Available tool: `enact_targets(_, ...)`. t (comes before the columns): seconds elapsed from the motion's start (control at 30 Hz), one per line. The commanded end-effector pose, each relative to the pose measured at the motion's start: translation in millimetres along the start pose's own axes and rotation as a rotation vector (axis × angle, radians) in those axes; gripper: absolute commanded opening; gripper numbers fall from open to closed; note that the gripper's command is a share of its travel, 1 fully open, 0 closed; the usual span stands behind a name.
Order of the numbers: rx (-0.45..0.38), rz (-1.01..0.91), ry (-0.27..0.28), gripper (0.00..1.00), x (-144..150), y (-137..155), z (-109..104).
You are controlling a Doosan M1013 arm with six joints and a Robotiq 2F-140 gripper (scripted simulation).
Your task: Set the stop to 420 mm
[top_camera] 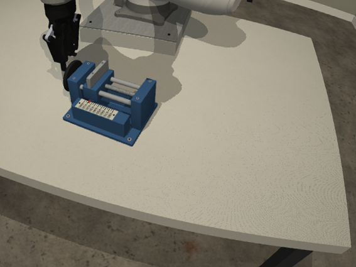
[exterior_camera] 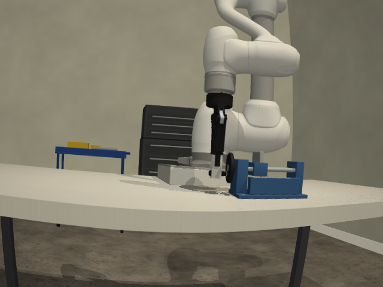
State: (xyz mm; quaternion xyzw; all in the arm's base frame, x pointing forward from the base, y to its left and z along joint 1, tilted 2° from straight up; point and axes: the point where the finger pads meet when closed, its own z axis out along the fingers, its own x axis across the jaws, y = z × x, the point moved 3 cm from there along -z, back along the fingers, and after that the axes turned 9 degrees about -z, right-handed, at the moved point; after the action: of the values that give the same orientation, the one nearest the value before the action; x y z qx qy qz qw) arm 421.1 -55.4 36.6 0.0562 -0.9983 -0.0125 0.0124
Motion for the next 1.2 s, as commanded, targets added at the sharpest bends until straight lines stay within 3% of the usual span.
enact_targets(0.0,-0.001,0.002,-0.001,0.04,4.6,0.0,-5.9)
enact_targets(0.67,-0.001,0.002,-0.001,0.04,1.4,-0.6,-30.2)
enact_targets(1.17,-0.001,0.002,-0.001,0.04,-17.8,-3.7,-42.7)
